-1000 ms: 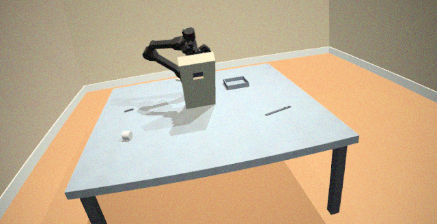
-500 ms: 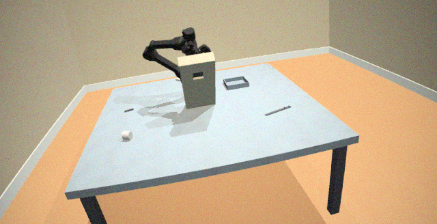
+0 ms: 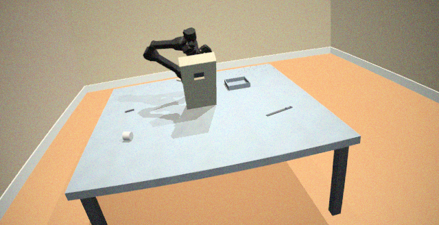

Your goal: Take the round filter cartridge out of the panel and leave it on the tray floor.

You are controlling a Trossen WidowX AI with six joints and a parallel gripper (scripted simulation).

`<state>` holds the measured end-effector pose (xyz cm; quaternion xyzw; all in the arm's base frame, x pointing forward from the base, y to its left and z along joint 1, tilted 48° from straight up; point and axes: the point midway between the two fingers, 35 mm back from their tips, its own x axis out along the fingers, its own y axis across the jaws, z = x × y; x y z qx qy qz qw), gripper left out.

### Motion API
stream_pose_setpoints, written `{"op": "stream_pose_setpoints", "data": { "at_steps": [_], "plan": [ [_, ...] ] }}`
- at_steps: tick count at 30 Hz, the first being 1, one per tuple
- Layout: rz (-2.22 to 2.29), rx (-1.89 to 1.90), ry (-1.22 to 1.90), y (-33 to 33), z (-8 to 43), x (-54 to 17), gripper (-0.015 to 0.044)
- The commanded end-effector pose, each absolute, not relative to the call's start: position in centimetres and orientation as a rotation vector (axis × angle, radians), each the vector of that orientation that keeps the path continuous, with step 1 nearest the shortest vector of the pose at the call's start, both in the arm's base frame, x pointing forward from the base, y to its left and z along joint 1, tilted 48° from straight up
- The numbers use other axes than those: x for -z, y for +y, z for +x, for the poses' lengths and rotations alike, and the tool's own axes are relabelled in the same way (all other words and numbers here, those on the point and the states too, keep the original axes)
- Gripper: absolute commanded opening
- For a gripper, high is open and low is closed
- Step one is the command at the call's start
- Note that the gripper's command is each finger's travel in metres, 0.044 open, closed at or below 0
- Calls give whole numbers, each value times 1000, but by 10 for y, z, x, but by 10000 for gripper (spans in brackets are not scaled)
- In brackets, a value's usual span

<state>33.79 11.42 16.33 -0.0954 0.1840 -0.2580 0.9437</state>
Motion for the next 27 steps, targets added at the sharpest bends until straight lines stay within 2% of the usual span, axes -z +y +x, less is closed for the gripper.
{"op": "stream_pose_setpoints", "data": {
  "at_steps": [1,16,17,25,27],
  "plan": [
    [-157,555,414,97,358,-155,105],
    [-157,555,414,97,358,-155,105],
    [-194,526,375,114,338,-163,99],
    [-194,526,375,114,338,-163,46],
    [-194,526,375,114,338,-163,0]
  ]
}}
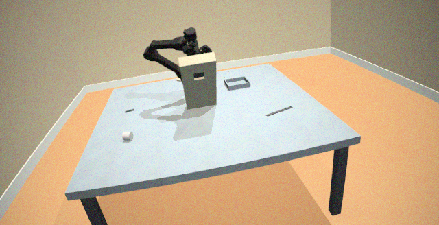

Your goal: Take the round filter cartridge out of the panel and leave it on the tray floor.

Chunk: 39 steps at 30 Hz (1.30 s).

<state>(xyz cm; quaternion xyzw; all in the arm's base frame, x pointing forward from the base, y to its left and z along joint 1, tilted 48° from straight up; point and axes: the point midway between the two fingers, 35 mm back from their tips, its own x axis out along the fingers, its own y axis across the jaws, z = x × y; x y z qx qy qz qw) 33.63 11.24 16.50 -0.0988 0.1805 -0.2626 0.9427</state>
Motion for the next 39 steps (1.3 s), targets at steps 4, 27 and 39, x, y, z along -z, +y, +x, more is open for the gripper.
{"op": "stream_pose_setpoints", "data": {
  "at_steps": [4,27,39],
  "plan": [
    [-232,530,411,106,348,-159,0],
    [-988,344,635,97,357,-155,0],
    [-1387,214,723,98,356,-155,0]
  ]
}}
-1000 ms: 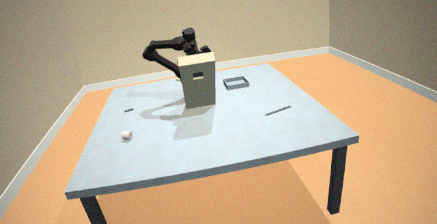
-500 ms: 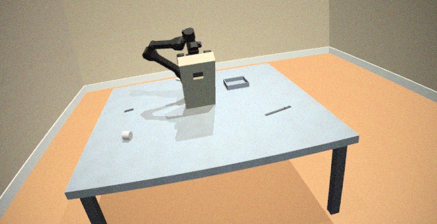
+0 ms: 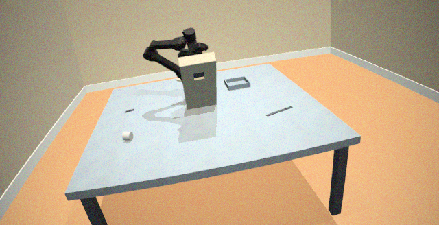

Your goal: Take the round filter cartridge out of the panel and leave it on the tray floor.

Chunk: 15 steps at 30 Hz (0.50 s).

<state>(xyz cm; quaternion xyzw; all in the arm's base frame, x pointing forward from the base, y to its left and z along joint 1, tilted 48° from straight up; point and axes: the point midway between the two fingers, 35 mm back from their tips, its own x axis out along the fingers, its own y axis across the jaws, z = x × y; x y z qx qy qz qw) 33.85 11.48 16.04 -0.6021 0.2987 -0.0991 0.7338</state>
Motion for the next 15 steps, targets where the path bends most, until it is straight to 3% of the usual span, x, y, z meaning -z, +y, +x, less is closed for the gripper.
{"op": "stream_pose_setpoints", "data": {
  "at_steps": [1,6,15],
  "plan": [
    [-1420,202,730,98,356,-155,0],
    [-1583,142,761,98,356,-156,0],
    [-1488,178,743,97,357,-155,0]
  ]
}}
